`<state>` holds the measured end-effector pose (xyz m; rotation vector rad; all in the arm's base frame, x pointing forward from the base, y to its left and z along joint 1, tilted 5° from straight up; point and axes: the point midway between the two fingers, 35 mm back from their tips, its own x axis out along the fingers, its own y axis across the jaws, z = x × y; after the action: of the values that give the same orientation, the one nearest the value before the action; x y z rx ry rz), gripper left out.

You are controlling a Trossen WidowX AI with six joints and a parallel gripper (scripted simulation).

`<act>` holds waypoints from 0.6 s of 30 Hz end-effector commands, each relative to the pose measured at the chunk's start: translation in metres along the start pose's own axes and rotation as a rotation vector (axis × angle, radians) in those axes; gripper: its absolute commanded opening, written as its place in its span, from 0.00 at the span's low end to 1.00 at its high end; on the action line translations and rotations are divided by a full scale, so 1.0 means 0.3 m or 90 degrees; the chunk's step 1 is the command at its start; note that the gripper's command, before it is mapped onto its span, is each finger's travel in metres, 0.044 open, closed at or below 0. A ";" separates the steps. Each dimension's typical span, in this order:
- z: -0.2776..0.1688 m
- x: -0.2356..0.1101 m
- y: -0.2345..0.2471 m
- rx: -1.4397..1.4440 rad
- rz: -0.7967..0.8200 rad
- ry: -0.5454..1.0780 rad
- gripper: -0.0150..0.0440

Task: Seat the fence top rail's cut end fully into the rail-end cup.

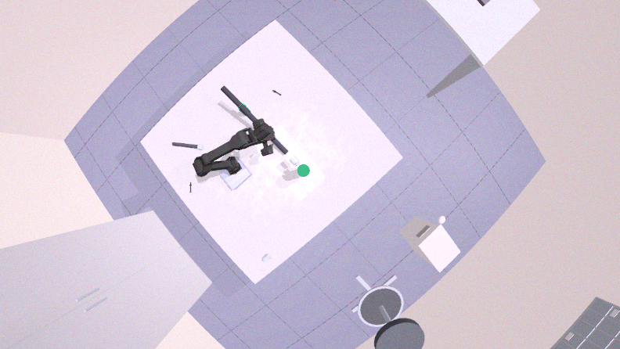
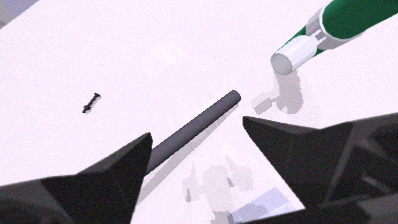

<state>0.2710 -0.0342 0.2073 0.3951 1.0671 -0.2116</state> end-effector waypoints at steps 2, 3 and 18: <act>-0.028 0.096 0.028 0.324 -0.064 0.104 1.00; -0.034 0.114 0.034 0.378 -0.081 0.119 1.00; -0.076 0.198 0.058 0.667 -0.205 0.174 1.00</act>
<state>0.2835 -0.0130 0.1599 1.0634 1.2381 -0.8167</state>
